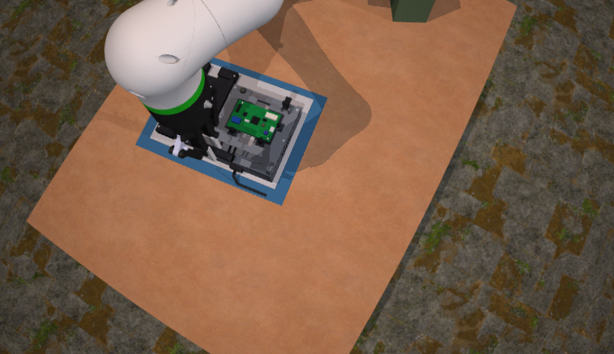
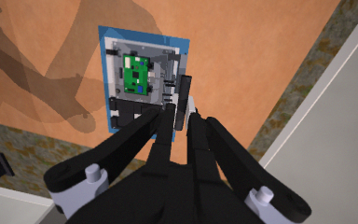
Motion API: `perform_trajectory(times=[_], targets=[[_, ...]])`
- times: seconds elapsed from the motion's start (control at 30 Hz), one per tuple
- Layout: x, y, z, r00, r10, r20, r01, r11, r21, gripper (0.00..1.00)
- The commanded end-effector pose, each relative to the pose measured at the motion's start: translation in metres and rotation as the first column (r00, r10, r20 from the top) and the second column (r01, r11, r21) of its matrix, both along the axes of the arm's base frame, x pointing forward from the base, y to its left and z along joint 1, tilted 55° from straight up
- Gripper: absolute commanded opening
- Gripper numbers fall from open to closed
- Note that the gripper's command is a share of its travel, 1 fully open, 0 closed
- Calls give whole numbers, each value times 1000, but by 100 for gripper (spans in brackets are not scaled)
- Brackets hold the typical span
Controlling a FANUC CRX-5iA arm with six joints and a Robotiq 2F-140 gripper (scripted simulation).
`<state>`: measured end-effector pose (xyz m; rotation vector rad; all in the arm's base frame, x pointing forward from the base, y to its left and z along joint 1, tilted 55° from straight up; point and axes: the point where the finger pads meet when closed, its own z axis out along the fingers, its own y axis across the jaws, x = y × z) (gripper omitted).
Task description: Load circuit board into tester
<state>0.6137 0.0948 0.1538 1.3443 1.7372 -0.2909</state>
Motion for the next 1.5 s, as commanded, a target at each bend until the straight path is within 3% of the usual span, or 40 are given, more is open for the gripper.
perform_trajectory(times=[0.0, 1.47], targets=[[0, 0, 0, 1000, 0, 0, 0, 1000, 0, 0], [-7, -1, -1, 1000, 0, 0, 0, 1000, 0, 0]])
